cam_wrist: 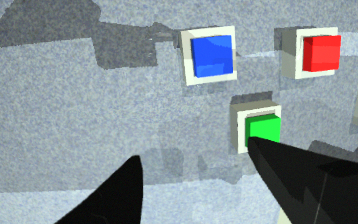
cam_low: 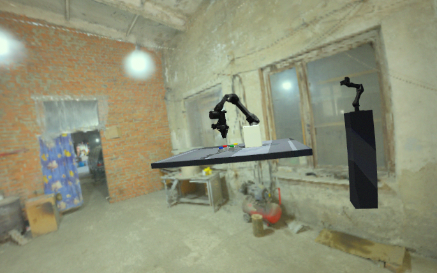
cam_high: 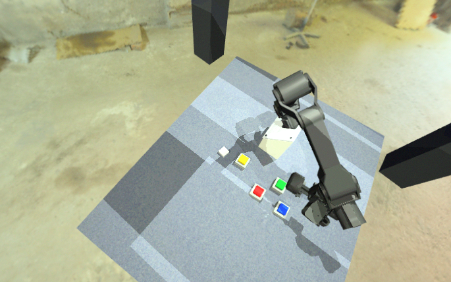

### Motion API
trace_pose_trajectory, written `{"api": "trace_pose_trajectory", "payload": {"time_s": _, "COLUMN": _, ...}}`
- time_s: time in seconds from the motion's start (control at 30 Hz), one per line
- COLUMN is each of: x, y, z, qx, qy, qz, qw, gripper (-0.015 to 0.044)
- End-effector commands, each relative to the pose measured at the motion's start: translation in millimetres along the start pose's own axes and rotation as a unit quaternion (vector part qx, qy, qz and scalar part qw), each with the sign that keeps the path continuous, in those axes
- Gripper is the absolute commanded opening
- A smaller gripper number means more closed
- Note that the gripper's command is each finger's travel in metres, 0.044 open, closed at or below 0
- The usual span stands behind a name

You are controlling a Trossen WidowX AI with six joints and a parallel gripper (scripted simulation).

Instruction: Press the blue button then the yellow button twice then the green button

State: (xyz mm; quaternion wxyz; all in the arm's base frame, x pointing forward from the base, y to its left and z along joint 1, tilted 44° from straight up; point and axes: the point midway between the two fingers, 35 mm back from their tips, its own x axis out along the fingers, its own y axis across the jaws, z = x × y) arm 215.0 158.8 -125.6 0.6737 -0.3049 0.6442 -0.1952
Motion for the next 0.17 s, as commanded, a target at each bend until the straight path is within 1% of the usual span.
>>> {"api": "trace_pose_trajectory", "payload": {"time_s": 0.0, "x": -13.1, "y": 26.9, "z": 2.3, "qx": -0.001, "qy": 0.002, "qz": -0.006, "qw": 1.000, "gripper": 0.0387}}
{"api": "trace_pose_trajectory", "payload": {"time_s": 0.03, "x": -15.2, "y": 30.8, "z": 2.7, "qx": -0.001, "qy": 0.002, "qz": -0.007, "qw": 1.000, "gripper": 0.0400}}
{"api": "trace_pose_trajectory", "payload": {"time_s": 0.13, "x": -15.9, "y": 32.1, "z": 2.7, "qx": -0.001, "qy": 0.002, "qz": -0.008, "qw": 1.000, "gripper": 0.0400}}
